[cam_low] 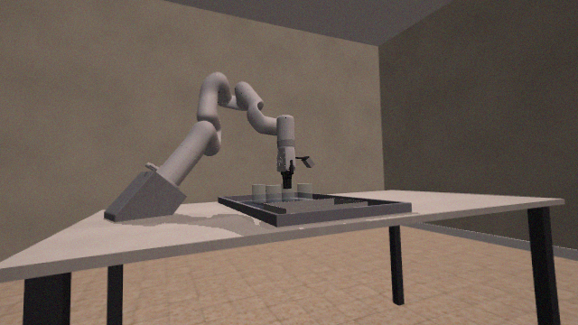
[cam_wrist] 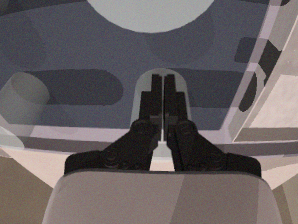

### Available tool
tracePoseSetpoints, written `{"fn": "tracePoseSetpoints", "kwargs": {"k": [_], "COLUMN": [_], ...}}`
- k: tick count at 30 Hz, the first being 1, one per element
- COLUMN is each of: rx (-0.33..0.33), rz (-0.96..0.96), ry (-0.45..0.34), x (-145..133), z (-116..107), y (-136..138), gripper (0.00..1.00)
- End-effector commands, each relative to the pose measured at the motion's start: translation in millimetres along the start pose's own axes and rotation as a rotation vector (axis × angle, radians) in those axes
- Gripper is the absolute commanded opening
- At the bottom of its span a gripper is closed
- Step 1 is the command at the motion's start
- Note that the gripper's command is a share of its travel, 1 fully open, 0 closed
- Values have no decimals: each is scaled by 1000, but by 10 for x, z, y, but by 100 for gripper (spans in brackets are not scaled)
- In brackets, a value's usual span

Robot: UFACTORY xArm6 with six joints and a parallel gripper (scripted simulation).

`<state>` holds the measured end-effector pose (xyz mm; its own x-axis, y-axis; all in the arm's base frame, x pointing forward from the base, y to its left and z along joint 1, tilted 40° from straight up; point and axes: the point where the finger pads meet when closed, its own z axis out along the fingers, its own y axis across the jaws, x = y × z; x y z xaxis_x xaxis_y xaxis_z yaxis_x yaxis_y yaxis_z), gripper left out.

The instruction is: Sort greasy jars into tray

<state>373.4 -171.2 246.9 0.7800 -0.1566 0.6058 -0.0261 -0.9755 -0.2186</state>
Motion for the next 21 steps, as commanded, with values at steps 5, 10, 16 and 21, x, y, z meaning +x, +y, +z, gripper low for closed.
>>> {"fn": "tracePoseSetpoints", "kwargs": {"k": [5,10,16,21], "rx": [-1,-1,-1,-1], "rz": [-1,-1,-1,-1], "ry": [2,2,2,2], "x": [2,-5,-13,-17], "z": [-6,-6,-6,-6], "y": [2,2,2,2], "gripper": [0,0,0,0]}}
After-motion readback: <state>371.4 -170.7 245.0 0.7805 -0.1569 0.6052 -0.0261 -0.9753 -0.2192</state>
